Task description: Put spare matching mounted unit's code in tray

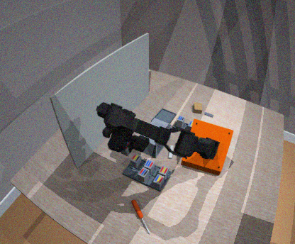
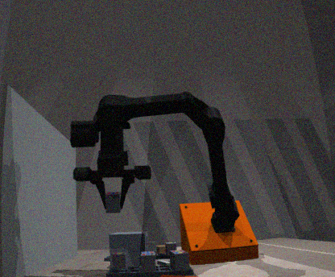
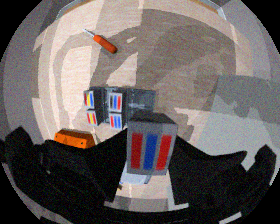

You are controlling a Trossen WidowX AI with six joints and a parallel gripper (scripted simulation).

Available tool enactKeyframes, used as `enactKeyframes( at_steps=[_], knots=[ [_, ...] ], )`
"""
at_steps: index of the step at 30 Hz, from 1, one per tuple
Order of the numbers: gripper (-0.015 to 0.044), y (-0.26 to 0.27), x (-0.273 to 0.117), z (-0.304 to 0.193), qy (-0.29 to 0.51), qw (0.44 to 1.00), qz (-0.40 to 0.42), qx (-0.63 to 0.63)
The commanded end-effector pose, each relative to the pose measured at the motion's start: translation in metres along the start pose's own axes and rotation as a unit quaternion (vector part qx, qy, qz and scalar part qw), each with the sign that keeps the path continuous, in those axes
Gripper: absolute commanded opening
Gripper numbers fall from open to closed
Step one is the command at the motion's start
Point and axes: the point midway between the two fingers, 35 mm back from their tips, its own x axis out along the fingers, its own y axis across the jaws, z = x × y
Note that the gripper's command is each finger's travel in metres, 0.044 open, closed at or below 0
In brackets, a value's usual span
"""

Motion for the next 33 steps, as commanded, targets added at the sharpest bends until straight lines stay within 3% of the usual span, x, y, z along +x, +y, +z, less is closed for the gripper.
enactKeyframes(
  at_steps=[1, 17, 33],
  knots=[
    [0.0000, -0.003, -0.005, -0.003, 0.000, 1.000, -0.001, -0.003],
    [0.0000, -0.053, -0.015, -0.116, 0.025, 1.000, -0.009, 0.001],
    [0.0000, -0.063, -0.022, -0.245, 0.033, 0.999, -0.007, 0.006]
  ],
)
